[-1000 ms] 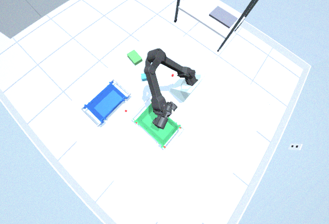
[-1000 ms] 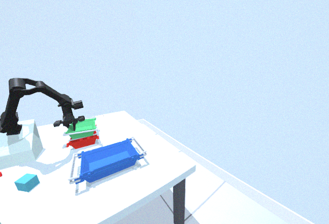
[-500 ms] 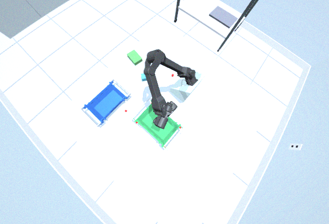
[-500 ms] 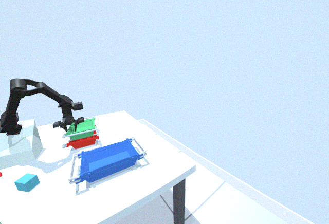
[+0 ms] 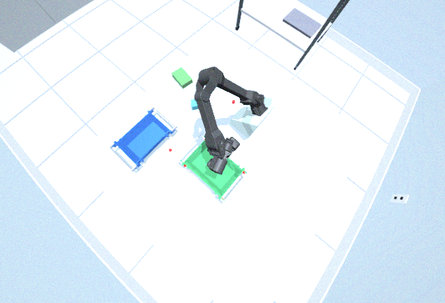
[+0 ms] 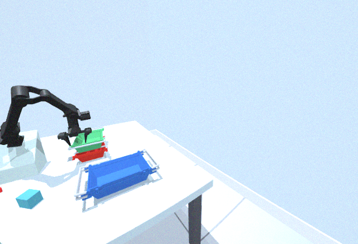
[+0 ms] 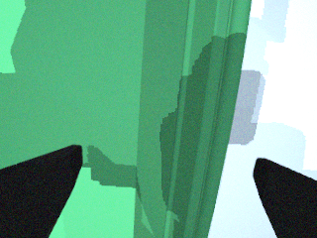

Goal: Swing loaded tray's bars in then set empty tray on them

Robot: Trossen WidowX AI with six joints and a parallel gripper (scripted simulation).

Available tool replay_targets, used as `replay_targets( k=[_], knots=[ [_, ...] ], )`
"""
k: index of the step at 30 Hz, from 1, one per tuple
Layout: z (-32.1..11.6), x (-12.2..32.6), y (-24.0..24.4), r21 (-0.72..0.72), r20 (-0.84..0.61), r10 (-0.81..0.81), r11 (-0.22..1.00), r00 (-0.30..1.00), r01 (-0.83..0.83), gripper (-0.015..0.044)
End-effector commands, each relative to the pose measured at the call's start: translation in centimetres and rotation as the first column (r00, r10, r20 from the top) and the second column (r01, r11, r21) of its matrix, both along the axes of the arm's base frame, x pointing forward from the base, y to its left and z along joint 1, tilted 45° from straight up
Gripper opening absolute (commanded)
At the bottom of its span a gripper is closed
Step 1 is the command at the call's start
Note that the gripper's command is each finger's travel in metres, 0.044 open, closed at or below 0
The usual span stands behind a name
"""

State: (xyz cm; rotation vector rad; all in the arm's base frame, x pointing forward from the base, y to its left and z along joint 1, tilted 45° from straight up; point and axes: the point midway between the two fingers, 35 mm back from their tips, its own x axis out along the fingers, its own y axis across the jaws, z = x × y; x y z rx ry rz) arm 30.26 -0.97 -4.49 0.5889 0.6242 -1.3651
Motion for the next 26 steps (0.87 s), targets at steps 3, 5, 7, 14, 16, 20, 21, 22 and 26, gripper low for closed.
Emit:
replay_targets(
  k=[3, 5, 7, 14, 16, 20, 21, 22, 26],
  knots=[
    [0.0, 0.0, 0.0, 0.000, 0.000, 0.000, 1.000, 1.000, 0.000, 0.0440],
    [0.2, 0.0, 0.3, 0.001, 0.000, 0.000, 1.000, 1.000, 0.000, 0.0440],
    [0.7, 0.1, 0.9, 0.003, -0.001, 0.001, 1.000, 1.000, -0.001, 0.0440],
    [4.4, -0.1, 4.8, 0.011, -0.005, 0.004, 1.000, 1.000, -0.004, 0.0440],
    [5.6, -0.3, 5.9, 0.010, -0.006, 0.004, 1.000, 1.000, -0.004, 0.0440],
    [7.7, -1.0, 7.7, 0.007, -0.008, 0.003, 1.000, 1.000, -0.003, 0.0440],
    [7.8, -1.0, 7.8, 0.006, -0.008, 0.003, 1.000, 1.000, -0.003, 0.0440],
    [7.8, -1.0, 7.8, 0.006, -0.008, 0.003, 1.000, 1.000, -0.003, 0.0440],
    [7.7, -1.8, 7.6, 0.006, -0.009, 0.005, 1.000, 1.000, -0.005, 0.0440]
  ],
)
